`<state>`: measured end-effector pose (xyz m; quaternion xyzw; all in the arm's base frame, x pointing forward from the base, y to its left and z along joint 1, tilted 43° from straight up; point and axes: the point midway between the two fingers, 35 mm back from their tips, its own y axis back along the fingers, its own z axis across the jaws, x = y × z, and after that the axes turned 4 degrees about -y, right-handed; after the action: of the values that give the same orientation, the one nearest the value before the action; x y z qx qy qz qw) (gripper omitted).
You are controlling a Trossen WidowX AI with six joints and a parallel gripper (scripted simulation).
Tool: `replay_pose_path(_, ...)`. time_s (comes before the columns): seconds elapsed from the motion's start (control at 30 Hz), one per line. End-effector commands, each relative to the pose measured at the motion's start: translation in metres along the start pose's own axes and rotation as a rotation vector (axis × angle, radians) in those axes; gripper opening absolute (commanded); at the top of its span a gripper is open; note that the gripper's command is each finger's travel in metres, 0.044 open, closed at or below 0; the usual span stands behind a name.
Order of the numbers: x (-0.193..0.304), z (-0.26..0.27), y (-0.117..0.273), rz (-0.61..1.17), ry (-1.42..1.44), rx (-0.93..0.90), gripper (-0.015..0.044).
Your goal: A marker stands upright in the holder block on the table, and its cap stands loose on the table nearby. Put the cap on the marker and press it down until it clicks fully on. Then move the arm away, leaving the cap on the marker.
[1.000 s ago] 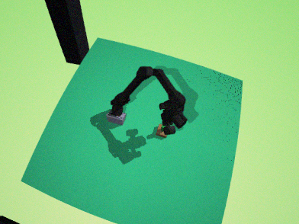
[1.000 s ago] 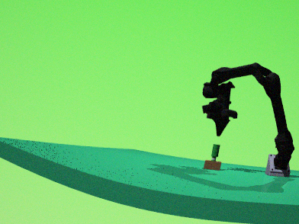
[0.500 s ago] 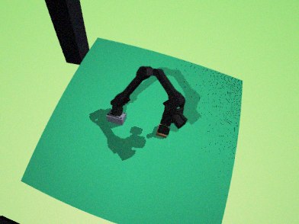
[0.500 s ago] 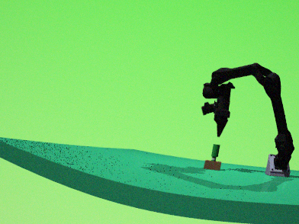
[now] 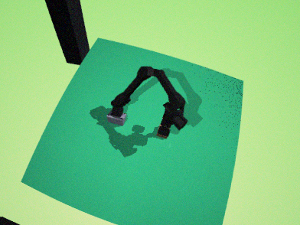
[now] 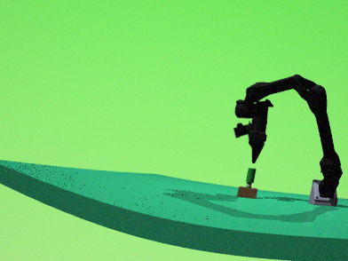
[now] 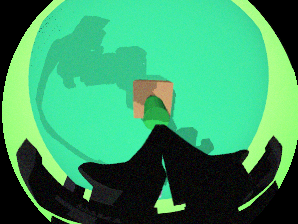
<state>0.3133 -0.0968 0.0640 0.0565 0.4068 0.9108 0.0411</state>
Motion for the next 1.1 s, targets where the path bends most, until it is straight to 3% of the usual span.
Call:
replay_pose_path(0.0, 0.0, 0.001, -0.007, -0.002, -0.004, -0.006, 0.0)
replay_pose_path(0.77, -0.001, 0.0, -0.023, -0.004, 0.0, 0.0, 0.0)
replay_pose_path(1.07, 0.002, 0.0, 0.066, -0.072, -0.052, 0.025, 0.0)
